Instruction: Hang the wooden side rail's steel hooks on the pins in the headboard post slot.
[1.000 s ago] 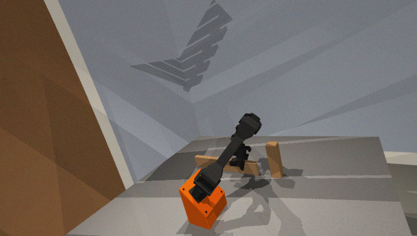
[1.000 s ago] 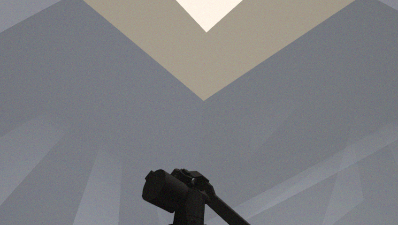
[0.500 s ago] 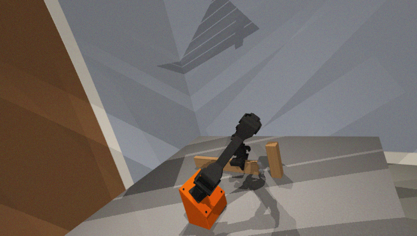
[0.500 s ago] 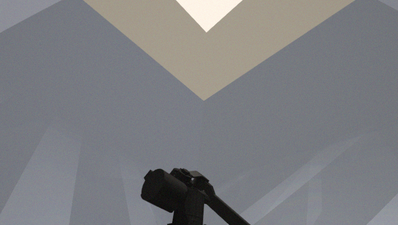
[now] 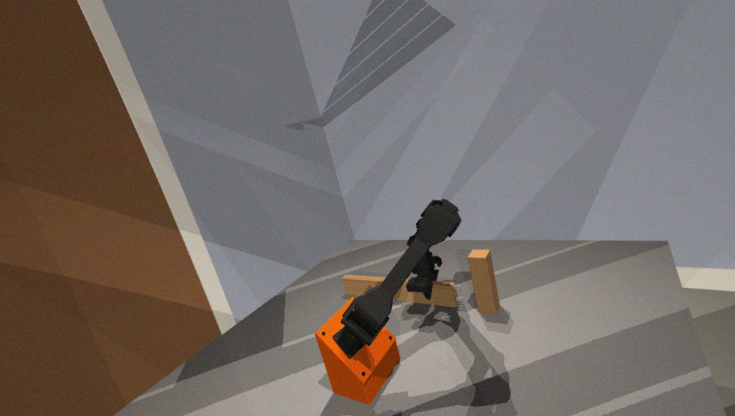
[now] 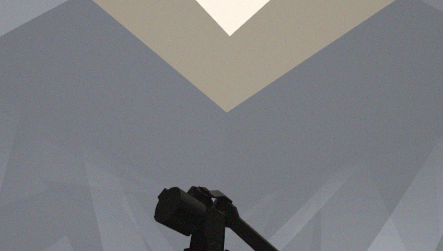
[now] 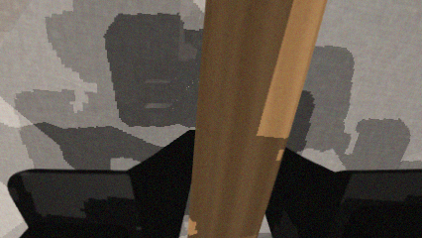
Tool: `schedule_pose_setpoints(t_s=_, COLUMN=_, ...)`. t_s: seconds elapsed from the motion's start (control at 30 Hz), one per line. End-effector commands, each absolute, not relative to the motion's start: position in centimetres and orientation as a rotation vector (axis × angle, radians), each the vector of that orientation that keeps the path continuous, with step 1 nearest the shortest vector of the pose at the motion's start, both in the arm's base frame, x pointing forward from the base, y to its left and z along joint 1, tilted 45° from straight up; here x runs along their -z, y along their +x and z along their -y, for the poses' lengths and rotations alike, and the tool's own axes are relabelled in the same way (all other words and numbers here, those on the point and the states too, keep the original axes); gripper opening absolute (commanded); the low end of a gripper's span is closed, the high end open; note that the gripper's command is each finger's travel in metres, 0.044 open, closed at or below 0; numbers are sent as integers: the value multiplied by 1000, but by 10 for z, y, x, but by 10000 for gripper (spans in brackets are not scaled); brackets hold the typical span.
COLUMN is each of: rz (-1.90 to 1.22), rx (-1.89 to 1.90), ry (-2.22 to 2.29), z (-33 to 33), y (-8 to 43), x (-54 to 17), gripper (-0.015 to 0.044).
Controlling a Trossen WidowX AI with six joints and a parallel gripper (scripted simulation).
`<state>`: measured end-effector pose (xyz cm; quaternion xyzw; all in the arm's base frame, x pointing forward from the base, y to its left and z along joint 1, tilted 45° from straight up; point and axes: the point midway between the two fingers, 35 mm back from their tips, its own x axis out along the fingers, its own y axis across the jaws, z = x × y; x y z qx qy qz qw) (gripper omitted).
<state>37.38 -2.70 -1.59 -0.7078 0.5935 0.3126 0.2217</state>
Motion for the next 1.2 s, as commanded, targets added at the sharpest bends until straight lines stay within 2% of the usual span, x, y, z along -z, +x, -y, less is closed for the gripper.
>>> schedule_pose_setpoints(t_s=0.0, rz=-1636, rx=-874, ry=-1965, z=26, y=378, x=16, gripper=0)
schedule_pose_setpoints(t_s=1.17, rz=-1636, rx=-875, ry=-1965, z=24, y=374, x=13, gripper=0)
